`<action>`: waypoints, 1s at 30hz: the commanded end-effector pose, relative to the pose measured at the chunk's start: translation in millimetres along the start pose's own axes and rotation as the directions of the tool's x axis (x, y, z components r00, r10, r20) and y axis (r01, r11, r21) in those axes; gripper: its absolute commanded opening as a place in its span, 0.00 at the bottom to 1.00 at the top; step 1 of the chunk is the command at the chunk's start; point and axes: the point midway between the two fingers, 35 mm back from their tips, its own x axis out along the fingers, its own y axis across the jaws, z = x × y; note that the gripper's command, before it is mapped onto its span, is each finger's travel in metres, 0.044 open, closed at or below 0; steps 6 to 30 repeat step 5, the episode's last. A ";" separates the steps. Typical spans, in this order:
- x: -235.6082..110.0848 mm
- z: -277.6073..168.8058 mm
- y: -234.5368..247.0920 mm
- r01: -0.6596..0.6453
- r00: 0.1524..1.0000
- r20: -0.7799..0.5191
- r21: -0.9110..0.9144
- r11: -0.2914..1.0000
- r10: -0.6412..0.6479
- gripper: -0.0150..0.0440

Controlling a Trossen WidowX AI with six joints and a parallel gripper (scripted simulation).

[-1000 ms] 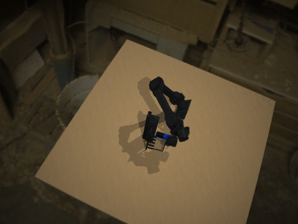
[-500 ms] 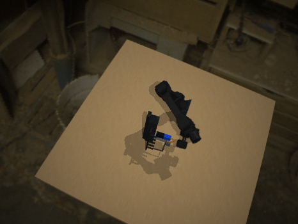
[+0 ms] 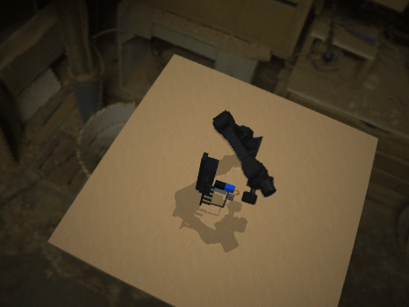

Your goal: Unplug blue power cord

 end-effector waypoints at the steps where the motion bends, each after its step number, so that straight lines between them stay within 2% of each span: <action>1: -0.2 0.4 0.5 -0.003 1.000 0.002 0.004 1.000 0.003 1.00; 30: -0.2 0.4 0.5 -0.003 1.000 0.002 0.004 1.000 0.003 1.00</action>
